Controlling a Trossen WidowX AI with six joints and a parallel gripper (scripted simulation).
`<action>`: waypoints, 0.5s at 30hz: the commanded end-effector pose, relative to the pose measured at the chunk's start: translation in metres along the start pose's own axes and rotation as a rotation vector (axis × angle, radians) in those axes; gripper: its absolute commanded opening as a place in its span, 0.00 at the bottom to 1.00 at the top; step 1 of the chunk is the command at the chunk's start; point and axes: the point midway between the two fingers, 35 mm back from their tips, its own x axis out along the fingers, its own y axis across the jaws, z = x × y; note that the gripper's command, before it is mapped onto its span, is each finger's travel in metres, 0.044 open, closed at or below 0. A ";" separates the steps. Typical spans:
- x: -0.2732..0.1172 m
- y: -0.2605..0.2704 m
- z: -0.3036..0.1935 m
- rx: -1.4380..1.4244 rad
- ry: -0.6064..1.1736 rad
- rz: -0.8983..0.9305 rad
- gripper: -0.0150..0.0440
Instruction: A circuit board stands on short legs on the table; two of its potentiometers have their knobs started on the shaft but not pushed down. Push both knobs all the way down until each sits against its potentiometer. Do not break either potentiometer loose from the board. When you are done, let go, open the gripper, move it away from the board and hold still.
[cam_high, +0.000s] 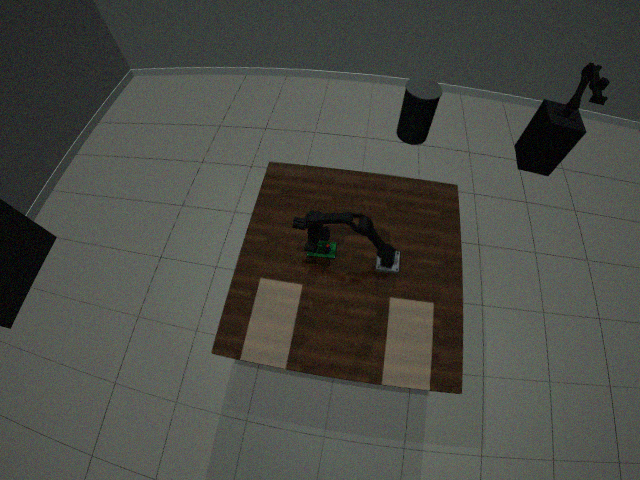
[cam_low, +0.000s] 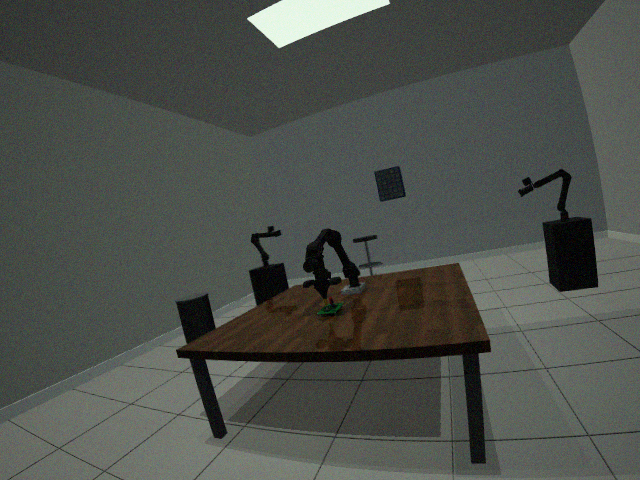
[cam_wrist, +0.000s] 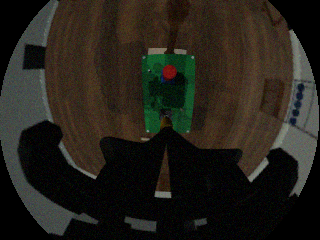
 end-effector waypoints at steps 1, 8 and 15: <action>0.006 0.001 -0.001 -0.004 -0.001 0.003 0.25; 0.009 0.001 -0.001 -0.004 -0.001 0.003 0.25; 0.011 0.001 -0.001 -0.003 -0.001 0.003 0.25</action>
